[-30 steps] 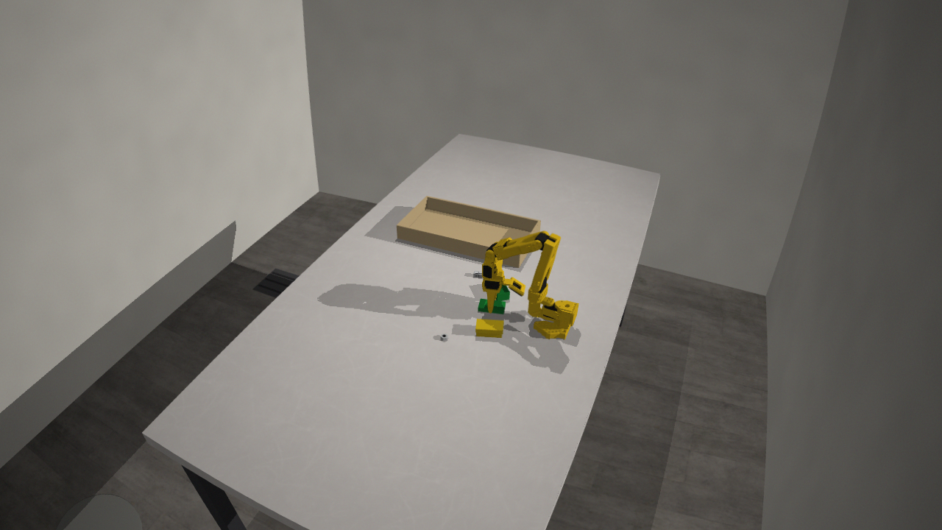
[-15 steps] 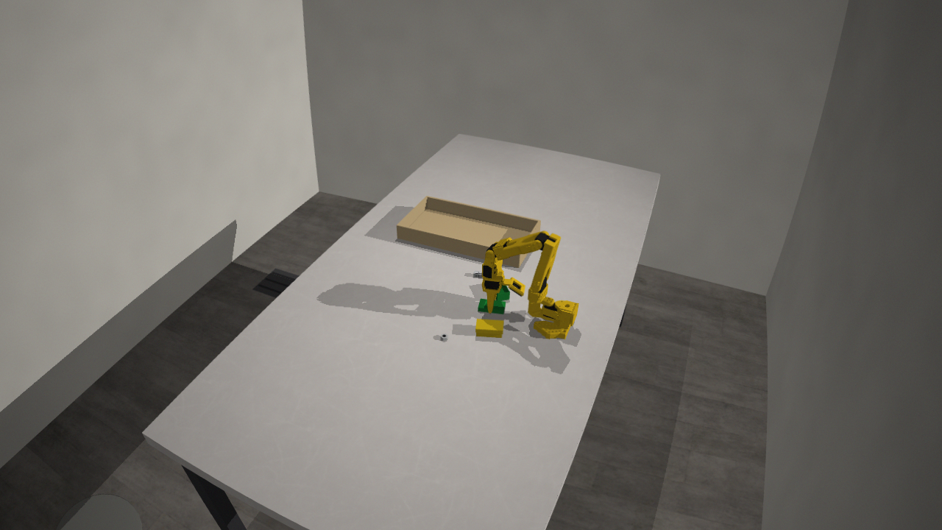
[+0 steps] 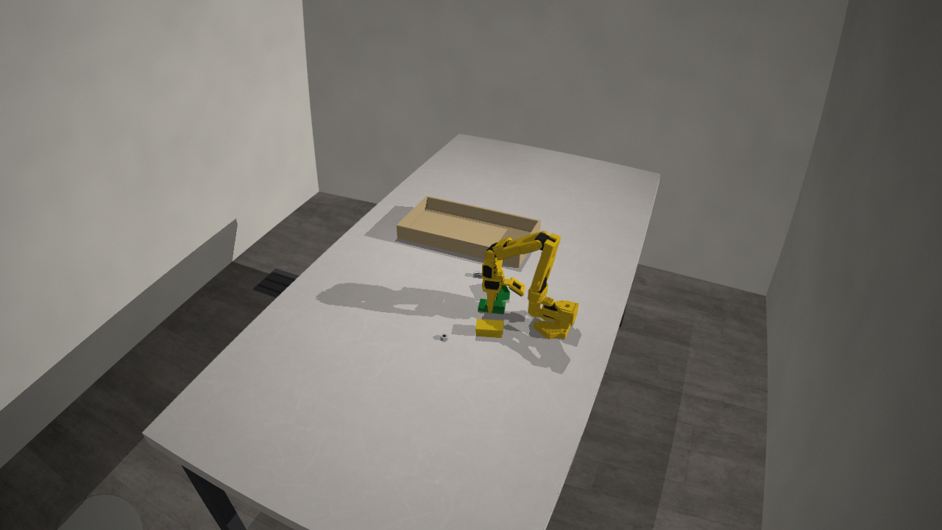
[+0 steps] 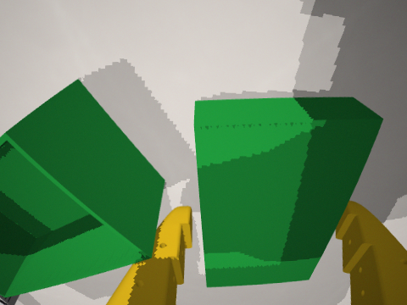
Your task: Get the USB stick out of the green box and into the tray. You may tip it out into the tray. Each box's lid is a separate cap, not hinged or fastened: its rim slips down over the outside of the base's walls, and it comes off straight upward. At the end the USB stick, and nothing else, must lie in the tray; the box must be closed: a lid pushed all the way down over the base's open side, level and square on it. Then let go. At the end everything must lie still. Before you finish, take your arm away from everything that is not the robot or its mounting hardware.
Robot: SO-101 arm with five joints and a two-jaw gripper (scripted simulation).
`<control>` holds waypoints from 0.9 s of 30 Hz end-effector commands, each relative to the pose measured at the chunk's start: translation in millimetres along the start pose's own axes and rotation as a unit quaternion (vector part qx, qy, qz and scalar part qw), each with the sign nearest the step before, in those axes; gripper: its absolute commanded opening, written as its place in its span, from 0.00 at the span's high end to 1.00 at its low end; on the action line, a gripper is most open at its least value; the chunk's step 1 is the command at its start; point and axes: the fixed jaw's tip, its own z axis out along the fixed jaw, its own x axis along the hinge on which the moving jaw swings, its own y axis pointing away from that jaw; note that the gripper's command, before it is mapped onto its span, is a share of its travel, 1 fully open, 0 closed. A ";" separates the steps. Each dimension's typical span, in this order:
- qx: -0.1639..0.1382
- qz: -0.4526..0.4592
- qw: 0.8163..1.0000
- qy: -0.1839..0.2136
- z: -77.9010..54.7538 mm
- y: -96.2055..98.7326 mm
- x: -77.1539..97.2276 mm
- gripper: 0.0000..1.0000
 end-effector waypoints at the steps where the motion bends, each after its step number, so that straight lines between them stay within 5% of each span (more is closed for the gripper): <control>1: -0.002 -0.008 1.000 0.008 -0.9 -0.8 2.7 0.73; 27: -0.002 -0.008 1.000 0.008 -0.9 -0.8 2.7 0.79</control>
